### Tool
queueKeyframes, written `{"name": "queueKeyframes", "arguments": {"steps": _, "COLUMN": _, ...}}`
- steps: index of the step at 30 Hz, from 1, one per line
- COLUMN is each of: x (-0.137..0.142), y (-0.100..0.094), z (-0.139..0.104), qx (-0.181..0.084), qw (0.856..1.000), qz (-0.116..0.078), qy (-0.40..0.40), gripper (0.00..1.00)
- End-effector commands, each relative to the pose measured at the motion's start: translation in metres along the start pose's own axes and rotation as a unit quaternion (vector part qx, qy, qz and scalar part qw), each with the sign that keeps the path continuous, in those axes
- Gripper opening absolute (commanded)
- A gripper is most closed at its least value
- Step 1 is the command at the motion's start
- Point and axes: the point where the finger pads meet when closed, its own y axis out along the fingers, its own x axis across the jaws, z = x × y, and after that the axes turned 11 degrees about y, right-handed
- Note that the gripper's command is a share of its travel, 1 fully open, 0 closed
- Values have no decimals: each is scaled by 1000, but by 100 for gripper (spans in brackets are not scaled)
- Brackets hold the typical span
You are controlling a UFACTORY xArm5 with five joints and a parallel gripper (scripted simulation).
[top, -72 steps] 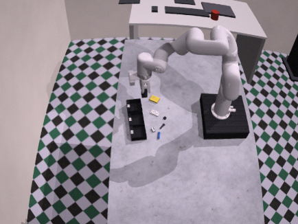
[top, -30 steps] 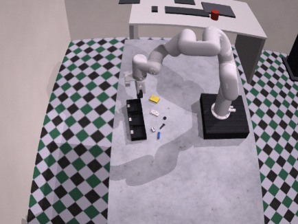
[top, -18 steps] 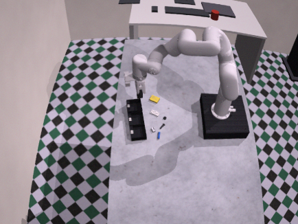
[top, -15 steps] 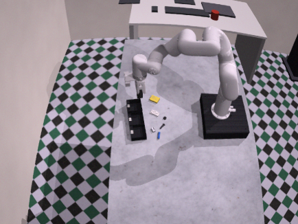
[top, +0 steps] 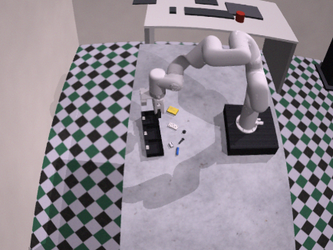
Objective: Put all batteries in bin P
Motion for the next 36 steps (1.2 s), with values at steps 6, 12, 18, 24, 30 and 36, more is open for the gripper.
{"name": "queueKeyframes", "arguments": {"steps": 6, "x": -28, "y": -1, "z": -4, "qx": 2, "qw": 1000, "qz": -7, "qy": 0, "gripper": 9}}
{"name": "queueKeyframes", "arguments": {"steps": 12, "x": -28, "y": -1, "z": -4, "qx": 2, "qw": 1000, "qz": -7, "qy": 0, "gripper": 9}}
{"name": "queueKeyframes", "arguments": {"steps": 18, "x": -28, "y": -1, "z": -4, "qx": 2, "qw": 1000, "qz": -7, "qy": 0, "gripper": 9}}
{"name": "queueKeyframes", "arguments": {"steps": 24, "x": -28, "y": -1, "z": -4, "qx": 2, "qw": 1000, "qz": -7, "qy": 0, "gripper": 9}}
{"name": "queueKeyframes", "arguments": {"steps": 30, "x": -28, "y": -1, "z": -4, "qx": 2, "qw": 1000, "qz": -7, "qy": 0, "gripper": 9}}
{"name": "queueKeyframes", "arguments": {"steps": 36, "x": -28, "y": -1, "z": -4, "qx": 2, "qw": 1000, "qz": -7, "qy": 0, "gripper": 9}}
